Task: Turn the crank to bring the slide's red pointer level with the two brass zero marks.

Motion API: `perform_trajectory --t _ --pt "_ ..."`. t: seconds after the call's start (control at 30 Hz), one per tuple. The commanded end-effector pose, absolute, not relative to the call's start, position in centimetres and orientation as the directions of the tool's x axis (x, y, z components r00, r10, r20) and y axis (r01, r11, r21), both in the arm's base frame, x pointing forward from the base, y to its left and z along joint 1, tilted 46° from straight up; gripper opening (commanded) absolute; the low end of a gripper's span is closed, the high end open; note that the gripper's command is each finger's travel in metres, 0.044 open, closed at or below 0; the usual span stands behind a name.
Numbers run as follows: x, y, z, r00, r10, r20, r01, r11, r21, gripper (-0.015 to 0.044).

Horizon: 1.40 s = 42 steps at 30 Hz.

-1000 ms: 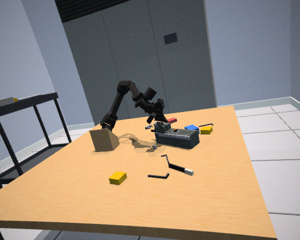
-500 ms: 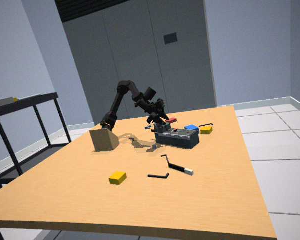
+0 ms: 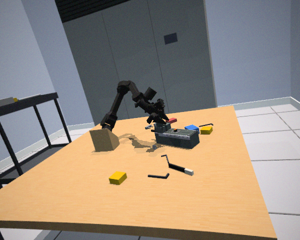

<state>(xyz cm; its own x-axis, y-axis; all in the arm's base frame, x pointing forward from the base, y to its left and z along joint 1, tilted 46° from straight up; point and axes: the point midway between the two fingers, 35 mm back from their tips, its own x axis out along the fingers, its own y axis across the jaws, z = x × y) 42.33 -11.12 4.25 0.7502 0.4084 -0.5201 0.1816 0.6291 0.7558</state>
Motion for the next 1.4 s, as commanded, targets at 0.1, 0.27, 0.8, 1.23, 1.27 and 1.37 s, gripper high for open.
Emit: perform_trajectory --t 0.1,0.27,0.8,1.23,1.27,1.37 --pt "42.33 -11.12 4.25 0.75 0.408 -0.52 0.182 0.629 0.756 0.0072" --pt "42.33 -11.12 4.25 0.75 0.408 -0.52 0.182 0.629 0.756 0.0" --pt "42.33 -11.11 4.26 0.75 0.409 -0.519 0.181 0.628 0.757 0.0" --pt "42.33 -11.11 4.26 0.75 0.409 -0.519 0.181 0.628 0.757 0.0341" --pt "42.33 -11.11 4.26 0.75 0.409 -0.519 0.181 0.628 0.757 0.0368" --pt "42.33 -11.11 4.26 0.75 0.409 -0.519 0.181 0.628 0.757 0.044"
